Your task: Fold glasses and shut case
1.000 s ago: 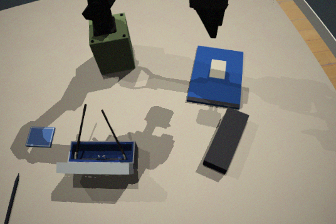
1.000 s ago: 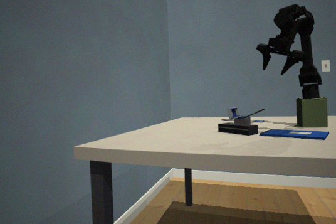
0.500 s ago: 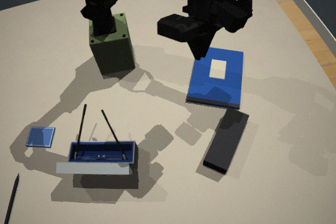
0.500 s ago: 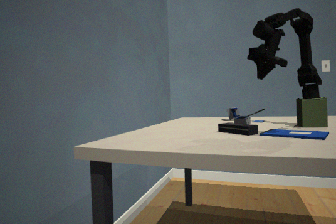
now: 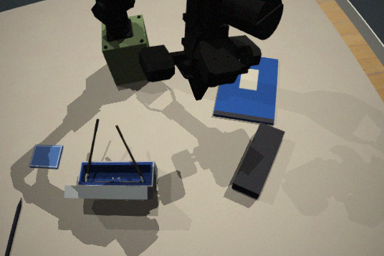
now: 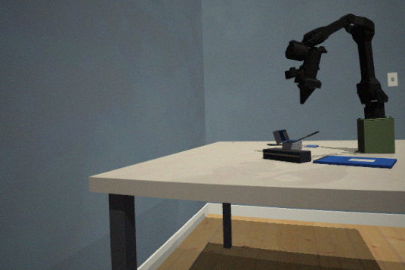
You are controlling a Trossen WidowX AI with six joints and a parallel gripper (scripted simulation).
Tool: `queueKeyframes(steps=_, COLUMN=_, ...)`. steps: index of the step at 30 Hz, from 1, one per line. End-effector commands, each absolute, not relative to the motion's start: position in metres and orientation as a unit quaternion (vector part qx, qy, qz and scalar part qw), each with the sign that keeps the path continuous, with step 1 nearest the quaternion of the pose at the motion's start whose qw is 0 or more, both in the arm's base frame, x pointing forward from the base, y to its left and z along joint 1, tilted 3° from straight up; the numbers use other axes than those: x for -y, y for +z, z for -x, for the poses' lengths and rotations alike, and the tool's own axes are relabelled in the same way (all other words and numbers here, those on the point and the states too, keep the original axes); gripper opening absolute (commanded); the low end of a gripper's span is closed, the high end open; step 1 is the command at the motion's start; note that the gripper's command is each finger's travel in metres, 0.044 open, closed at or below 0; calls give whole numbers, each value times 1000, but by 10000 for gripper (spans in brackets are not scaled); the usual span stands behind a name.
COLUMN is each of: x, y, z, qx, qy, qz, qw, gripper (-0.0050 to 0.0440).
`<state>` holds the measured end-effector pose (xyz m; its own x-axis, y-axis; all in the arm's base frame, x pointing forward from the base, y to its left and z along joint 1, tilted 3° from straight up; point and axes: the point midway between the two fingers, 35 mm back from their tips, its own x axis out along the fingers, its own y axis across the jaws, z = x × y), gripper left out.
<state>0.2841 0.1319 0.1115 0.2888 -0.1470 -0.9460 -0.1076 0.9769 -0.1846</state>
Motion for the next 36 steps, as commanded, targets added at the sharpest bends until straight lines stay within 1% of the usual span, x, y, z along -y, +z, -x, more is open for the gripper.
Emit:
queueKeyframes(steps=1, x=-117, y=103, z=-290, qx=-607, qy=-47, qz=63, qw=791, gripper=0)
queueKeyframes(steps=15, x=-46, y=77, z=-308, qx=-615, qy=-198, qz=-121, qw=753, gripper=0)
queueKeyframes(steps=17, x=-46, y=77, z=-308, qx=-615, qy=-198, qz=-121, qw=753, gripper=0)
queueKeyframes(steps=32, x=30, y=50, z=-306, qx=-581, qy=-348, qz=-311, qw=667, gripper=0)
queueKeyframes(steps=36, x=40, y=46, z=-304, qx=-573, qy=-366, qz=-335, qw=652, gripper=0)
